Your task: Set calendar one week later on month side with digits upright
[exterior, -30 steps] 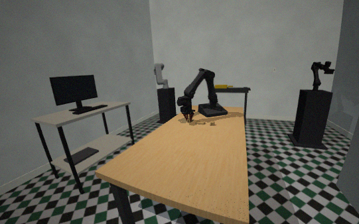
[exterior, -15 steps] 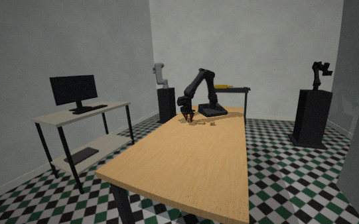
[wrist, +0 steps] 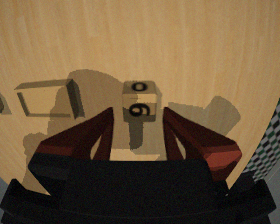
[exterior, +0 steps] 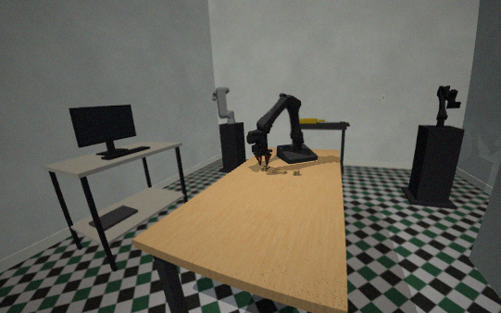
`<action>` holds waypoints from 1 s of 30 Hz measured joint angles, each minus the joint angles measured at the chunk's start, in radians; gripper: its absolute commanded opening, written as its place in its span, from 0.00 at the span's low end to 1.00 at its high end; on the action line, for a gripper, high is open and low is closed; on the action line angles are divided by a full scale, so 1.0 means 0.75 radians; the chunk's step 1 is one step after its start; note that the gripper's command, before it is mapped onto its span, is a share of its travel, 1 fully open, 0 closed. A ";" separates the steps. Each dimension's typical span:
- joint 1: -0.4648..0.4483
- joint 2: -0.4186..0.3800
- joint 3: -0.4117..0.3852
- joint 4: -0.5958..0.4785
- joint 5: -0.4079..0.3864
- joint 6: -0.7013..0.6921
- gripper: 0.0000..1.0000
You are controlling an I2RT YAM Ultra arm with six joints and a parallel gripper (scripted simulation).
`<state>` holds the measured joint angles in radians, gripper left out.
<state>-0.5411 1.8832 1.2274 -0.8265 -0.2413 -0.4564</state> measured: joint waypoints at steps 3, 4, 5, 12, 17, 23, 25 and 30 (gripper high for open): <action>-0.014 -0.028 0.040 -0.065 0.000 -0.013 0.45; -0.020 -0.039 0.056 -0.089 0.000 -0.017 0.45; -0.026 -0.050 0.073 -0.112 0.000 -0.022 0.45; -0.055 -0.108 0.172 -0.251 -0.002 -0.050 0.45; -0.060 -0.112 0.185 -0.301 -0.003 -0.060 0.45; -0.062 -0.112 0.190 -0.322 -0.003 -0.062 1.00; -0.062 -0.112 0.191 -0.322 -0.003 -0.062 1.00; -0.062 -0.112 0.192 -0.322 -0.003 -0.062 1.00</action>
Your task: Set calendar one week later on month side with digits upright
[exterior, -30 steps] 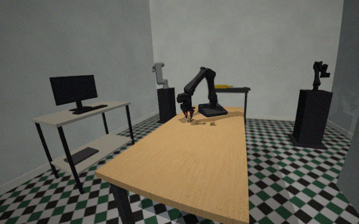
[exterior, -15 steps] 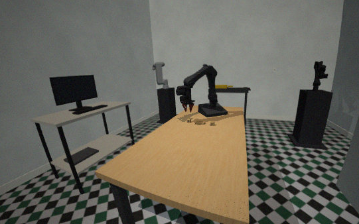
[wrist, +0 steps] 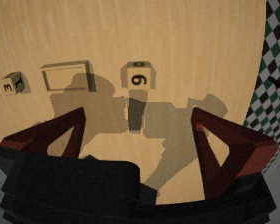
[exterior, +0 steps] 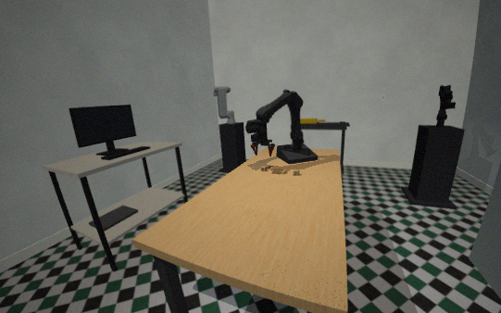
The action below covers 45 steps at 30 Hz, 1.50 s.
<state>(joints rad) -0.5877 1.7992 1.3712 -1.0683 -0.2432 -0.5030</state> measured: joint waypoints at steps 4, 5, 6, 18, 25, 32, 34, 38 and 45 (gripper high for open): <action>0.000 0.000 0.000 0.000 0.000 0.000 1.00; 0.000 0.000 0.000 0.000 0.000 0.000 1.00; 0.000 0.000 0.000 0.000 0.000 0.000 1.00; 0.207 -0.046 -0.042 0.015 0.027 0.146 1.00; 0.611 -0.170 -0.123 0.058 0.080 0.486 1.00; 0.905 -0.273 -0.172 0.074 0.097 0.801 0.45; 0.900 -0.276 -0.172 0.077 0.109 0.842 0.45; 0.898 -0.276 -0.172 0.081 0.123 0.886 0.45; 0.898 -0.276 -0.172 0.082 0.129 0.909 0.45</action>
